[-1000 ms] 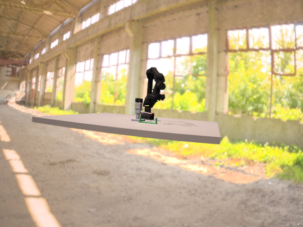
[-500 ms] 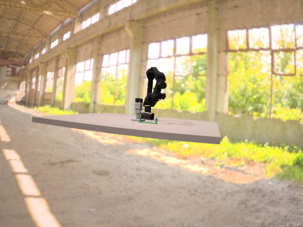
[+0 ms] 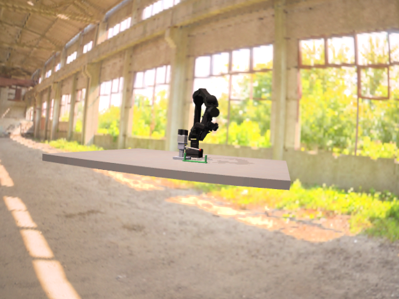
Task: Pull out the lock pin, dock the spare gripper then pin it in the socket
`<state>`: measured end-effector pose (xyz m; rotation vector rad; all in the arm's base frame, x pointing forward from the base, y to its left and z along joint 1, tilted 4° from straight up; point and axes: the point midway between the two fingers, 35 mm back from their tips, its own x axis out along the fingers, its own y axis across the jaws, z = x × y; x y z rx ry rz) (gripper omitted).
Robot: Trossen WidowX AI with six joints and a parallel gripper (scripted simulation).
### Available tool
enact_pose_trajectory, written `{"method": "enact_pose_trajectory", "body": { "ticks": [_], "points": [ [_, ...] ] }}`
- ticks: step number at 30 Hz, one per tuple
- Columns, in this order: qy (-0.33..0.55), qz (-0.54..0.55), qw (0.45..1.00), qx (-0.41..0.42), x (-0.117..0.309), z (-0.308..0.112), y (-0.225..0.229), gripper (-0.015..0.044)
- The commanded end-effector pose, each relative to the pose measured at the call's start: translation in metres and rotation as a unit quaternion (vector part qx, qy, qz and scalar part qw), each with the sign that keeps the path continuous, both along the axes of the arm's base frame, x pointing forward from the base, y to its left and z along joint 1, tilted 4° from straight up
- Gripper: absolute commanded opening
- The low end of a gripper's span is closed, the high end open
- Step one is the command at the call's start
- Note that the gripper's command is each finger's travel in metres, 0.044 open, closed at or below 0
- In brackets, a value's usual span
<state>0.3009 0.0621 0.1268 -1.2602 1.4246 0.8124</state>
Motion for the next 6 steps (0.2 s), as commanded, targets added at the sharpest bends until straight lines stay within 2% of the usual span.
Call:
{"method": "enact_pose_trajectory", "body": {
  "ticks": [1,6],
  "points": [
    [0.002,0.001,1.000,0.000,-0.0005,-0.0011,-0.0001,0.0440],
    [0.002,0.001,1.000,0.000,-0.0005,-0.0011,-0.0001,0.0440]
  ]
}}
